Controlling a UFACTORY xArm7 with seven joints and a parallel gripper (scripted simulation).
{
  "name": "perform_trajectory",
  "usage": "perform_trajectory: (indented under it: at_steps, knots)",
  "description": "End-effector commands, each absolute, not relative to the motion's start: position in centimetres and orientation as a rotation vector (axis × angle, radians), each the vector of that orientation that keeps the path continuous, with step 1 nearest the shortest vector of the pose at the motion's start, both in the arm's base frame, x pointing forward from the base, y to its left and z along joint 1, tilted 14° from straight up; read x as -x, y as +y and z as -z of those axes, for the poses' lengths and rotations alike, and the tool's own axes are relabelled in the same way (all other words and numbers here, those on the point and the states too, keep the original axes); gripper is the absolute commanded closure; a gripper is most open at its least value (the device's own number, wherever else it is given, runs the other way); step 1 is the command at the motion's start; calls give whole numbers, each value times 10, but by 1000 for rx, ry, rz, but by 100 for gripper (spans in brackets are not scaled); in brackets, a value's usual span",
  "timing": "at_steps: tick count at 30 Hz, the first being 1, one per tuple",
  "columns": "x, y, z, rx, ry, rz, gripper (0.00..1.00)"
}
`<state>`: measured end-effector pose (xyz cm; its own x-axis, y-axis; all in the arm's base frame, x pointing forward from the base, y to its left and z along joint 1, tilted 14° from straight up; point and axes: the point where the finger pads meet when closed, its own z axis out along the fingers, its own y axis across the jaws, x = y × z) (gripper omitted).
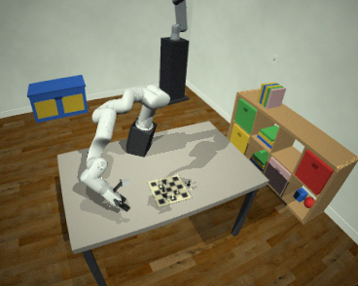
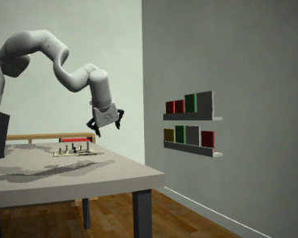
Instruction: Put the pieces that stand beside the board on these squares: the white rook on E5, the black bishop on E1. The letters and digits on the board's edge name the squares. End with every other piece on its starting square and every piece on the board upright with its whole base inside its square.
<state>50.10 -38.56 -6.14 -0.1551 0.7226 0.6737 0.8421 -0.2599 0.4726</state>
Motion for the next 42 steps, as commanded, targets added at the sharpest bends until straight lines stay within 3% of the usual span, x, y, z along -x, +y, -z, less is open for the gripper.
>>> perform_trajectory:
  at_steps: [1, 25, 42]
  knots:
    - [-492, -354, 79, 1812, -1694, 1433, 0]
    - [-423, -236, 117, 1355, -1252, 1487, 0]
    - [-408, -221, 119, 1283, -1190, 1483, 0]
